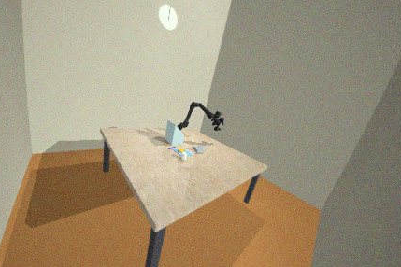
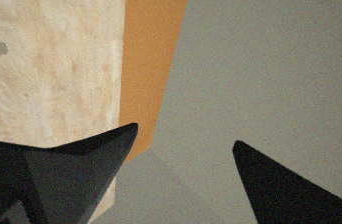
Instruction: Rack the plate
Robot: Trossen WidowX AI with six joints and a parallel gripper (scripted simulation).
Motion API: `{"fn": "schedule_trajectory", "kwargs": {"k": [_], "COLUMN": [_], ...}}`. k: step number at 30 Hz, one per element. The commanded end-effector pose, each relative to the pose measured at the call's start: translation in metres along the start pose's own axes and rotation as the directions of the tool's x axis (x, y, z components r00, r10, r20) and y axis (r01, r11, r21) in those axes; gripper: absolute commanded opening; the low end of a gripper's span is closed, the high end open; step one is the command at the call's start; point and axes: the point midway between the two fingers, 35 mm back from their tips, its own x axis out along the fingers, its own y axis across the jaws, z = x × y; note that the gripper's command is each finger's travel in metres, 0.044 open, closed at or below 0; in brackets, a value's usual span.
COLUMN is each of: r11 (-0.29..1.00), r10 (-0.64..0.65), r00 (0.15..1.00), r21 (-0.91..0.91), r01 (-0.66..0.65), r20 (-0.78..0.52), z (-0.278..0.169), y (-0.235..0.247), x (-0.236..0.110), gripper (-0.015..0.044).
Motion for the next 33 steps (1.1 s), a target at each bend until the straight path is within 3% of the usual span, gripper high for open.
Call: {"fn": "schedule_trajectory", "kwargs": {"k": [1,10,18,33], "r11": [0.990,0.931,0.859,0.625], "r10": [0.115,0.305,0.460,0.697], "r00": [0.992,0.940,0.844,0.643], "r21": [0.083,0.258,0.379,0.709], "r01": [-0.110,-0.260,-0.344,-0.327], "r20": [-0.051,-0.154,-0.276,-0.319], "z": [-0.027,-0.083,-0.133,-0.199], "y": [0.037,0.098,0.150,0.235], "x": [0.002,-0.008,-0.039,-0.113], "gripper": [0.0400,0.0400,0.0400,0.0400]}}
